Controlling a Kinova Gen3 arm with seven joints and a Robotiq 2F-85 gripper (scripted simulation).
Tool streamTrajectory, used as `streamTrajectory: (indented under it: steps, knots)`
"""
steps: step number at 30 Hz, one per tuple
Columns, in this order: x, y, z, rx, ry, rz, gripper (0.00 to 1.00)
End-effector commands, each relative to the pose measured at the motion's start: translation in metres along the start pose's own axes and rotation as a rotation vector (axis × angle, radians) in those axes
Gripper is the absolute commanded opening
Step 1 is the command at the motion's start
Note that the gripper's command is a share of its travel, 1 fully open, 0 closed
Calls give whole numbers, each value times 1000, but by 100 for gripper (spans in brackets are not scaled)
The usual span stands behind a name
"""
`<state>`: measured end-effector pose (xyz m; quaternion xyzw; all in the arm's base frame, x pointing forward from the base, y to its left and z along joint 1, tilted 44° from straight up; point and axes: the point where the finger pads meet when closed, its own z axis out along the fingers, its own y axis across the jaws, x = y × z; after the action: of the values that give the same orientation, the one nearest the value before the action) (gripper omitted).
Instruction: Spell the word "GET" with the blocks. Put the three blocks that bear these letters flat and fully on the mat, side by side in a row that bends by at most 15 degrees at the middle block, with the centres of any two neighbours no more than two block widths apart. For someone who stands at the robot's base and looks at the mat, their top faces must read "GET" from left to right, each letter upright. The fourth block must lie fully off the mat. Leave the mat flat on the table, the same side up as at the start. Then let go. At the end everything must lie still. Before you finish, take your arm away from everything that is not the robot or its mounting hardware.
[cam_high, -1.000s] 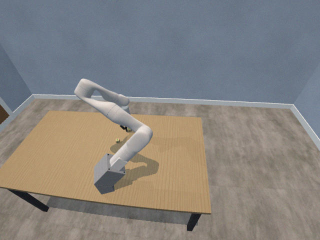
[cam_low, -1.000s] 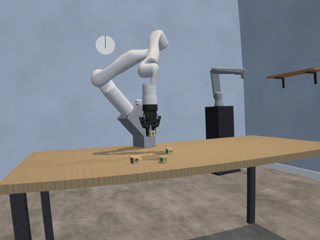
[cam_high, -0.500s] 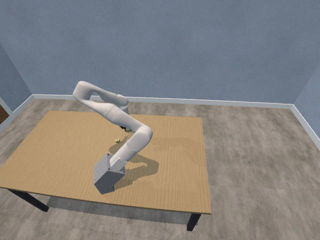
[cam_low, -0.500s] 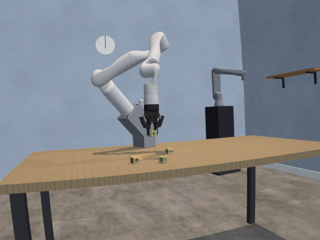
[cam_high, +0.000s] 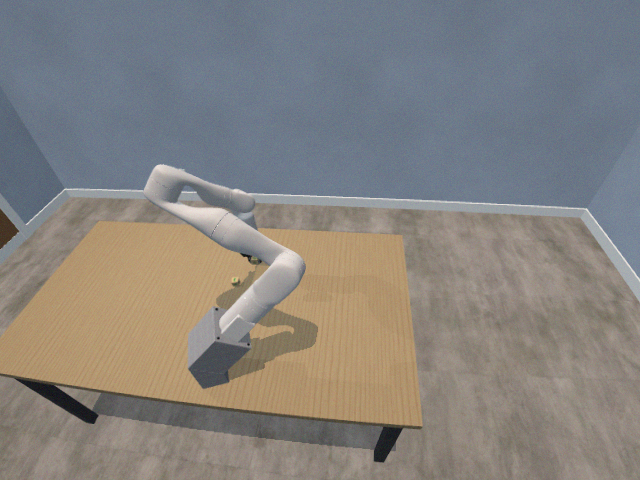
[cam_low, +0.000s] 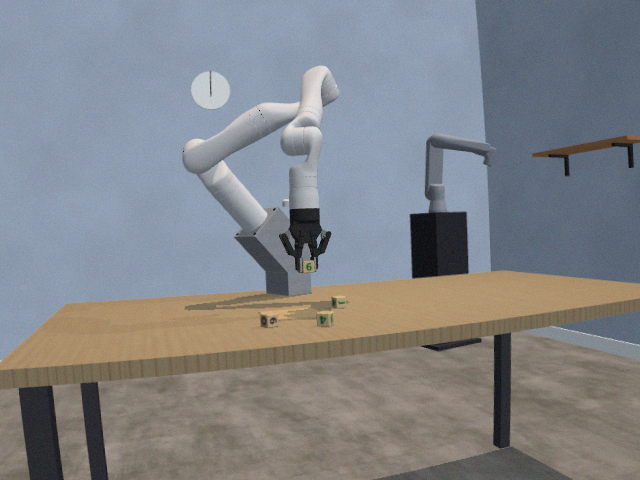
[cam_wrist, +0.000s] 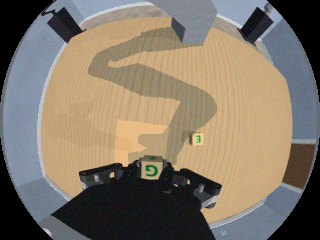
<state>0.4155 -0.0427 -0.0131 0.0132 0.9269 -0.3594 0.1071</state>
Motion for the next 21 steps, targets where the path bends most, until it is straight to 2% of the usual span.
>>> streamTrajectory:
  steps: [1, 21]
  knots:
    - [0, 1, 0, 1, -2, 13, 26]
    - [0, 2, -1, 0, -3, 62, 26]
